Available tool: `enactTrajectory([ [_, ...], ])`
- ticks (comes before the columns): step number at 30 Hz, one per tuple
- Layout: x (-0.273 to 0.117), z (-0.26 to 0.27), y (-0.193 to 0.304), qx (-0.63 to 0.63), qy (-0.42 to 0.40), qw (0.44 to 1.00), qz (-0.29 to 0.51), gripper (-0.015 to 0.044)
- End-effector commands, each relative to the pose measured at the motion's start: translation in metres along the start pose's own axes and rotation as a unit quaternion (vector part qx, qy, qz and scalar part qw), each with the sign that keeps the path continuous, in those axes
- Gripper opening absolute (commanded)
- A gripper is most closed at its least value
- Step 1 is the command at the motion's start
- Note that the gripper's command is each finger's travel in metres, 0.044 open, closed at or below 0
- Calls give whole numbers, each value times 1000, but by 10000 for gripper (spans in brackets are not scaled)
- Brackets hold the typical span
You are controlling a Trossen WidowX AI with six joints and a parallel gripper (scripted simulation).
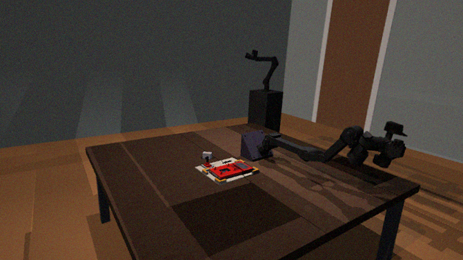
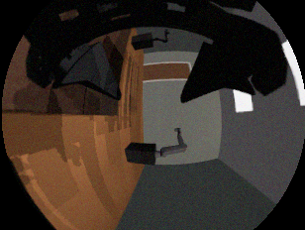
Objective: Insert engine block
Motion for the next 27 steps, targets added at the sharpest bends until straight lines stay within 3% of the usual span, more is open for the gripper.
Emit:
enactTrajectory([
  [1,-1,19,9,-37,-18,999,-10,440],
  [14,-19,107,53,-163,-118,977,-72,440],
  [27,-63,189,111,-262,-238,923,-152,440],
])
Point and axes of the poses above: the point midway between the two fingers, 35 mm back from their tips, its own x axis out along the fingers, its own z axis across the jaws, y = z × x, the point moved 6 cm from there along -x, back along the fingers, and after that the axes turned 13 degrees about x, right-handed, at the moved point
